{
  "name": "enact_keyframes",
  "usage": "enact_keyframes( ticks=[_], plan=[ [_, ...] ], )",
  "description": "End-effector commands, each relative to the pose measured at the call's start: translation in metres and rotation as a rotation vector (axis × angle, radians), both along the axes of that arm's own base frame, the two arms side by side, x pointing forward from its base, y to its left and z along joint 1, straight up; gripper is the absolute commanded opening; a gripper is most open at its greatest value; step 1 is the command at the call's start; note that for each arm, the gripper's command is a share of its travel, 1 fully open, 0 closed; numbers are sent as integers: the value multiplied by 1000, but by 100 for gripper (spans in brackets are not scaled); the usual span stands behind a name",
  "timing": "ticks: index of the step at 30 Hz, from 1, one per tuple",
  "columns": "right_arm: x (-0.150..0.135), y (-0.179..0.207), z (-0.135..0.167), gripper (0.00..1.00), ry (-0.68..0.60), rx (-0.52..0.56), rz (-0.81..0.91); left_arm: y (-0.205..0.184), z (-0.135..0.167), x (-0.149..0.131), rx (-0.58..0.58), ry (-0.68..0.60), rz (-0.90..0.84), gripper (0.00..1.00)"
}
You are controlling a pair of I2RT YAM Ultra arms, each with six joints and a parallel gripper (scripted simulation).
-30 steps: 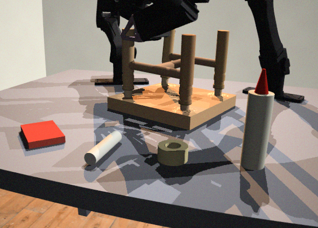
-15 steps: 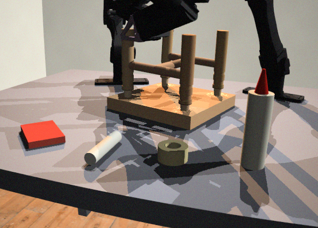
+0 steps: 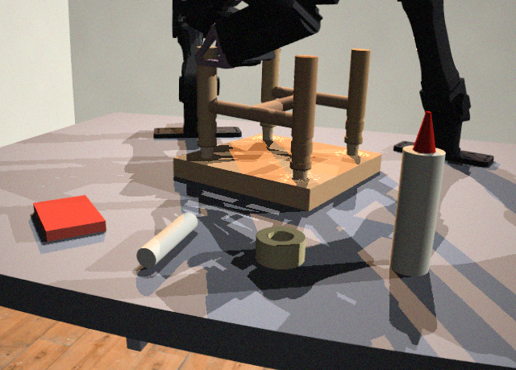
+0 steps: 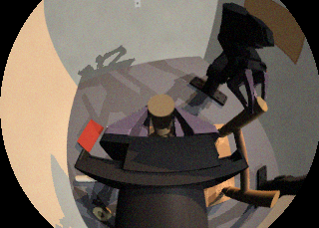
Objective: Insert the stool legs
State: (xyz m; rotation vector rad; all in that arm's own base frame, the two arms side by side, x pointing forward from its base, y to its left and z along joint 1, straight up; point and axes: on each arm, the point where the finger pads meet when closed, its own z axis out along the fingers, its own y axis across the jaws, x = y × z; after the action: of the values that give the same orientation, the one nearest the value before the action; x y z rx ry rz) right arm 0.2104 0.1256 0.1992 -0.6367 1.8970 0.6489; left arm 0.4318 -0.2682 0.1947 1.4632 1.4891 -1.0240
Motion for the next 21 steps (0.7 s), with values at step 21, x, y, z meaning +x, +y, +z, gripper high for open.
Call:
enact_keyframes(
  ticks=[21],
  plan=[
    [21, -18, 17, 28, -76, -35, -113, -12, 14, -32, -54, 76, -75, 28]
  ],
)
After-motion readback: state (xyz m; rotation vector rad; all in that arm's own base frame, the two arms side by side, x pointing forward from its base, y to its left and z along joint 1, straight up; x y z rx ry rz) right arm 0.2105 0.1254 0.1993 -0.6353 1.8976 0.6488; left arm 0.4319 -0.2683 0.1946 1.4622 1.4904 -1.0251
